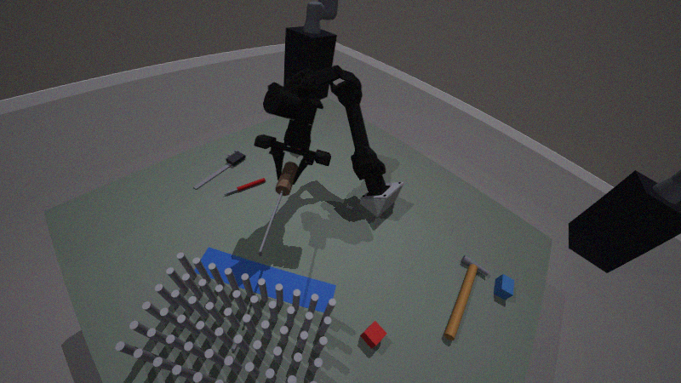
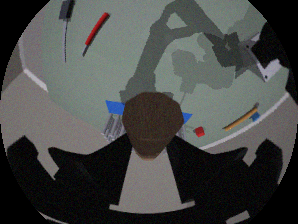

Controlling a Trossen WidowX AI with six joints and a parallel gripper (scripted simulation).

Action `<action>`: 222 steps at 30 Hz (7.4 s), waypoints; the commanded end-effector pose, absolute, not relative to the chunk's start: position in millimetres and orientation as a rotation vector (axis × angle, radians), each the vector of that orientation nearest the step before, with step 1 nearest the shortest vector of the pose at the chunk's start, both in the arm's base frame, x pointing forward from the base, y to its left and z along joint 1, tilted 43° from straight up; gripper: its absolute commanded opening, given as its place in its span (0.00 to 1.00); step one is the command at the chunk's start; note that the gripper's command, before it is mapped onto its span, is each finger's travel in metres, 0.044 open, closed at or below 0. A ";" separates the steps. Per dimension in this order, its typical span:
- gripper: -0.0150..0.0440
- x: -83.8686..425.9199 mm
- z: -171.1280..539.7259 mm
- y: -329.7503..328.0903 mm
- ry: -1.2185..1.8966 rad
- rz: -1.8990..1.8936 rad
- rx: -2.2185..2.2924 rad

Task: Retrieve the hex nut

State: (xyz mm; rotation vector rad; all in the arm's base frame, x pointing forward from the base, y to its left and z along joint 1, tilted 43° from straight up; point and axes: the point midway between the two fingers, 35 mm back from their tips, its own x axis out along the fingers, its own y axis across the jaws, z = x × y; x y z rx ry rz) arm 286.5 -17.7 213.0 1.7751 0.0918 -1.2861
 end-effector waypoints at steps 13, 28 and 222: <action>0.25 290.1 198.0 -16.7 0.050 -1.312 1.909; 0.25 294.8 137.6 -72.6 0.055 -1.318 1.912; 0.25 378.2 61.6 -85.9 0.041 -1.294 1.911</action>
